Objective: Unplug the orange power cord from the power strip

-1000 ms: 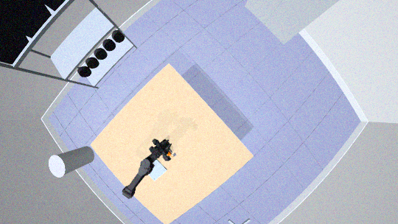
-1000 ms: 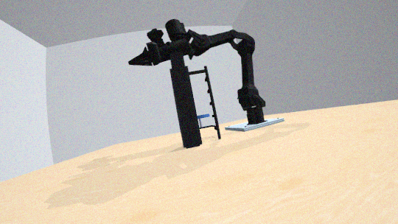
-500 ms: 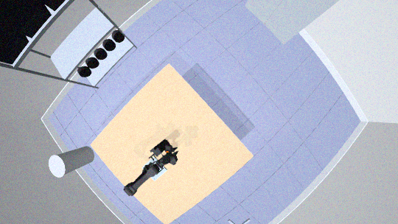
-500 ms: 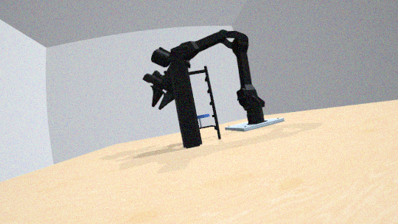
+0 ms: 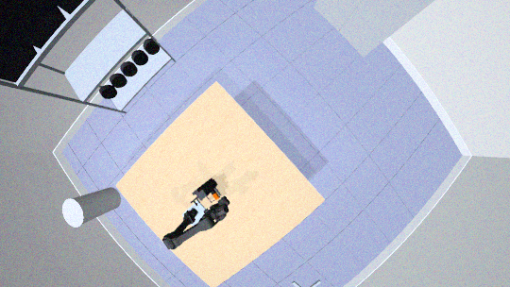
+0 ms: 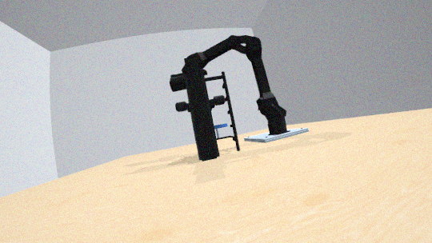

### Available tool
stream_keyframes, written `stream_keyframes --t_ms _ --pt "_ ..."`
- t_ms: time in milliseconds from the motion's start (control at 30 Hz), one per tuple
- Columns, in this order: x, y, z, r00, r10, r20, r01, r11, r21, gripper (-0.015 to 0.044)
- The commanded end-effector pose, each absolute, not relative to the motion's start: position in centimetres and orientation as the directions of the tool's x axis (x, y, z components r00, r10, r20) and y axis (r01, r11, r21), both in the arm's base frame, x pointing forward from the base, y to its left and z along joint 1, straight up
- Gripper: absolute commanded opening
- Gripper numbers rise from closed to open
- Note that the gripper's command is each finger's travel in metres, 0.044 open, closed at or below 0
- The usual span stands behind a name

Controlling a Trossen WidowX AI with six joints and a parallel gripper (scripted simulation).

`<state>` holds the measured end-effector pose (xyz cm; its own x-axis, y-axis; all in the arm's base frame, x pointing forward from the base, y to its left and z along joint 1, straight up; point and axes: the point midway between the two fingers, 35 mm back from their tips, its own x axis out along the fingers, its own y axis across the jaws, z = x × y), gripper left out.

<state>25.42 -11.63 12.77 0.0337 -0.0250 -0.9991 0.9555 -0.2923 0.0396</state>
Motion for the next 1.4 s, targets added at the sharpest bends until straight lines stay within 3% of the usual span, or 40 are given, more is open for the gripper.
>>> stream_keyframes --t_ms 0,1367 --pt "25.4 -11.6 12.9 0.028 -0.013 -1.0 0.948 -0.317 0.031 0.016" --pt "26.7 -7.8 11.8 0.029 -0.009 -1.0 0.948 -0.317 0.031 0.016"
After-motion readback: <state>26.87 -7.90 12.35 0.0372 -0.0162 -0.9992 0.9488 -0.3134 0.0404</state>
